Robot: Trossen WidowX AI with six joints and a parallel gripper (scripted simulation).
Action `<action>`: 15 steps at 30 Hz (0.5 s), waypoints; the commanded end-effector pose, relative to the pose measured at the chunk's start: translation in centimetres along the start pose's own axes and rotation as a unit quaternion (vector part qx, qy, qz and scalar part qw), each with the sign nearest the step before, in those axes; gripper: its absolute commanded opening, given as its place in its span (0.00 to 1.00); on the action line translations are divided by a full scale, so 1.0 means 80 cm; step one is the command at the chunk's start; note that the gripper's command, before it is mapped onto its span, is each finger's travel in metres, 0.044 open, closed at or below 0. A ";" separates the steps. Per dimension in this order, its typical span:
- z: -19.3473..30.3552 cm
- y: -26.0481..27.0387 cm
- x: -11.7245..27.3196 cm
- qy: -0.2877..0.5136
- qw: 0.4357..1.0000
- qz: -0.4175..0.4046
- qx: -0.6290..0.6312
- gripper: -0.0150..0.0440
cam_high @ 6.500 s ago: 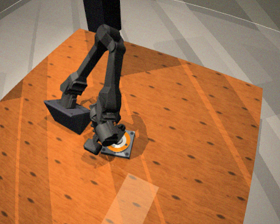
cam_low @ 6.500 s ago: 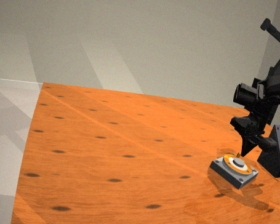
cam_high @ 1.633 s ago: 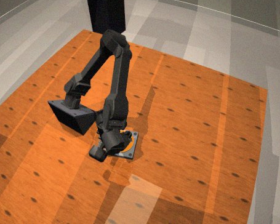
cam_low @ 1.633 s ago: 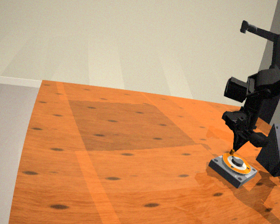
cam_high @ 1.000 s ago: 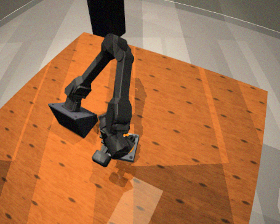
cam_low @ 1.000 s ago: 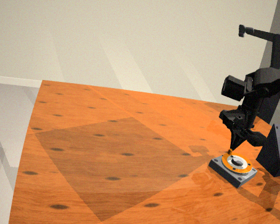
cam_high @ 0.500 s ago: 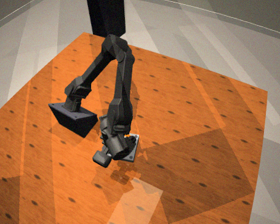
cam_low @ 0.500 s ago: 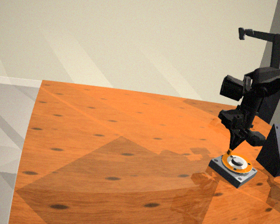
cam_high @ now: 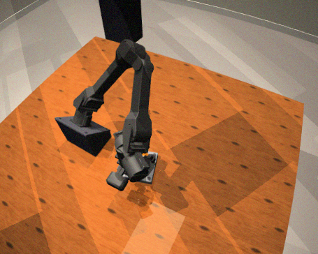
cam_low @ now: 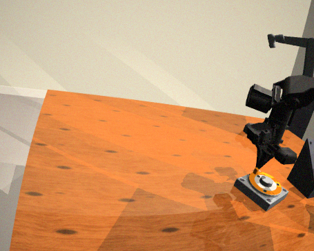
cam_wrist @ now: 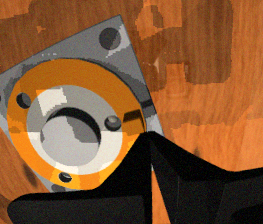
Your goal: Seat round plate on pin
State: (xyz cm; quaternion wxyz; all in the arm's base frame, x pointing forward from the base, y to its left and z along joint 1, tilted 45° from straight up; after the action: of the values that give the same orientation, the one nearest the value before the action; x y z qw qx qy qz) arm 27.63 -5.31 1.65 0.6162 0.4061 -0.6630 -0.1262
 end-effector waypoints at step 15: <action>0.000 0.001 0.057 -0.003 1.000 0.000 0.001 0.25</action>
State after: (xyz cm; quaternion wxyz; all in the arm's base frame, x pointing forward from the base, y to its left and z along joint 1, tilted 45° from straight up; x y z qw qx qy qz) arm 28.01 -7.81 4.11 0.6148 0.4041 -0.6639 -0.1339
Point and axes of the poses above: the point midway between the two fingers, 35 mm back from their tips, its own x axis back along the fingers, its own y axis across the jaws, z = x × y, the point moved 10 cm from there along x, back along the fingers, and after that the axes turned 14 degrees about x, right-handed, at the moved point
